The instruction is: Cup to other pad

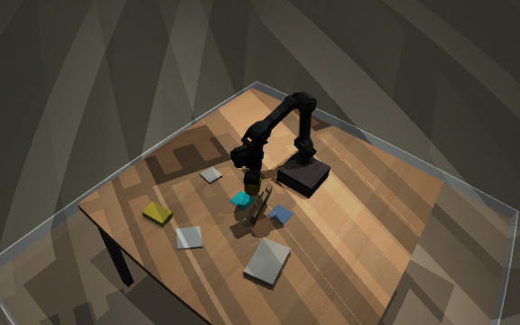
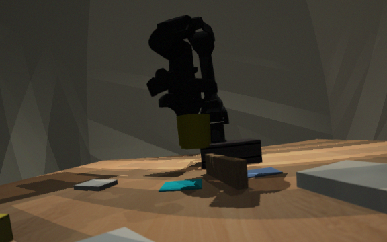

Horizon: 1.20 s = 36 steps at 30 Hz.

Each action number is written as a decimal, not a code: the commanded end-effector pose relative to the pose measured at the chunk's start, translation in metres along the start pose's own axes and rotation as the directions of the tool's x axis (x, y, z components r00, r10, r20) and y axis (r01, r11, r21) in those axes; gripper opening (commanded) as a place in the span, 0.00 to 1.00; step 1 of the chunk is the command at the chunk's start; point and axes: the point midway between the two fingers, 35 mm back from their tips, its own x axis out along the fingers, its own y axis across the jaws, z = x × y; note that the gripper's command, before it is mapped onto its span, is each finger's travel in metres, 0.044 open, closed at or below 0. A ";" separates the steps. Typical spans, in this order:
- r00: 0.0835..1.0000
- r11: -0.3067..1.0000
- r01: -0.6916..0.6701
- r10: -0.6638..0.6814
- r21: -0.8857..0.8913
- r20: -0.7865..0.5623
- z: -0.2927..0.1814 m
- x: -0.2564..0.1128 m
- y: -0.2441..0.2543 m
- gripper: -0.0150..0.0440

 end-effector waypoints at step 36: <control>1.000 1.000 -0.005 0.005 -0.002 0.011 0.038 0.026 -0.003 0.25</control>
